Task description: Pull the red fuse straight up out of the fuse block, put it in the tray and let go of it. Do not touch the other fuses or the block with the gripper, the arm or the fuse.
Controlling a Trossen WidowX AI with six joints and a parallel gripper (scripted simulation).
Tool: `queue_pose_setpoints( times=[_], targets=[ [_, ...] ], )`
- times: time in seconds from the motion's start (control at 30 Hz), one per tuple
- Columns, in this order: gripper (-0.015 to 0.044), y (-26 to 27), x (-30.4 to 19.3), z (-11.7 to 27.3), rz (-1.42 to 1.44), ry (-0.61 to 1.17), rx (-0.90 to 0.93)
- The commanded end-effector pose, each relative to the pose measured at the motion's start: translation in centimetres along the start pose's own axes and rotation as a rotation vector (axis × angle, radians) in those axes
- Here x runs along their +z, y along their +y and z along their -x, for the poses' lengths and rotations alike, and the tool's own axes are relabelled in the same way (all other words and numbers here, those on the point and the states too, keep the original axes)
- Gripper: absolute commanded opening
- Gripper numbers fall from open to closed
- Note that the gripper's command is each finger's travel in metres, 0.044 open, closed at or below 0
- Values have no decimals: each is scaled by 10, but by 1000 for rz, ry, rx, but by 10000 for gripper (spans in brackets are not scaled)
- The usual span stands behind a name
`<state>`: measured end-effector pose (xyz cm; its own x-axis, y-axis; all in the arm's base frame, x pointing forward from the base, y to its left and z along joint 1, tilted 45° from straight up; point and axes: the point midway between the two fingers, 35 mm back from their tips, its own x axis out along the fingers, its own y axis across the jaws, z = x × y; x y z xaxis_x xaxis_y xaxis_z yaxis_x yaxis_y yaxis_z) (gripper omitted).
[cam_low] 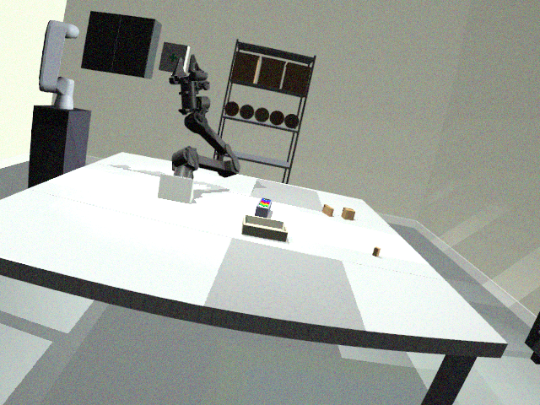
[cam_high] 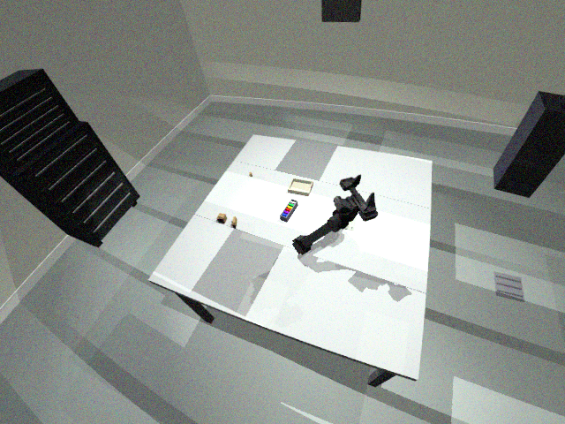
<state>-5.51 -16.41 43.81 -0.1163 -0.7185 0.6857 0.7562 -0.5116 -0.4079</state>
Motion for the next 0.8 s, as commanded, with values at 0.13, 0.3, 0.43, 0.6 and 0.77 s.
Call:
queue_pose_setpoints(
  times=[0.13,0.3,0.43,0.6,0.77],
  targets=[
    [269,35,-28,-19,-136,107,158],
    [137,101,-56,-32,-305,252,412],
    [73,165,-66,-28,-418,366,650],
    [73,246,-63,-2,-522,501,968],
    [73,317,-43,45,-575,623,1300]
  ],
)
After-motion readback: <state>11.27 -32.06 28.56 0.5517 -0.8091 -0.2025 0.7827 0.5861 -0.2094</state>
